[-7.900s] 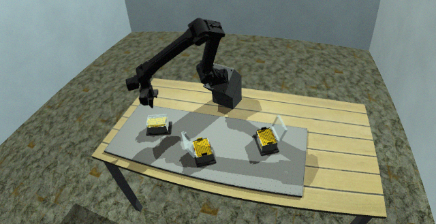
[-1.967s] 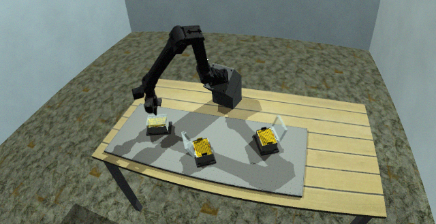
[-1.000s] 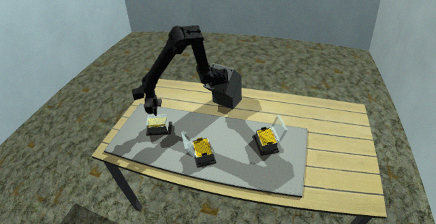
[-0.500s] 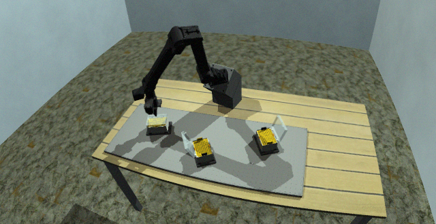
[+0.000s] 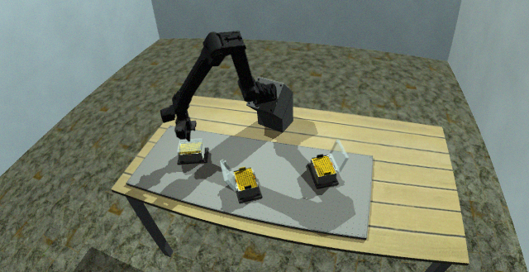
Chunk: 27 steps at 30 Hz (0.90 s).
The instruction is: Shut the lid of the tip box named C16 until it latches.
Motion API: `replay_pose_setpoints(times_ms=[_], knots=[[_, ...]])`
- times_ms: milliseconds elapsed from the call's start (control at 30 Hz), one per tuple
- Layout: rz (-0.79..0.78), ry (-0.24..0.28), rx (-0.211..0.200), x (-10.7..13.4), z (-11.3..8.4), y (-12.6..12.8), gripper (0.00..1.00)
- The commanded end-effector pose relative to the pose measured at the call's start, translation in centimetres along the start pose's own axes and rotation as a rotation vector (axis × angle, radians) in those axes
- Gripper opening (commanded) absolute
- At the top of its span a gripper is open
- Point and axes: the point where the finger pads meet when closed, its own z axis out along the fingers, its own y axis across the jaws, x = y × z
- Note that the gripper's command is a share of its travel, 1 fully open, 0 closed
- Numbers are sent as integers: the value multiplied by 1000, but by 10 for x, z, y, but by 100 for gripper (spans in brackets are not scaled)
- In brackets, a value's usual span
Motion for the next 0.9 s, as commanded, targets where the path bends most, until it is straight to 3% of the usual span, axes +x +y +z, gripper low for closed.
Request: replay_pose_setpoints(times_ms=[0, 867], knots=[[8, 0, -19, 1, 11, 9, 0], [8, 1, -19, 1, 18, 9, 0]])
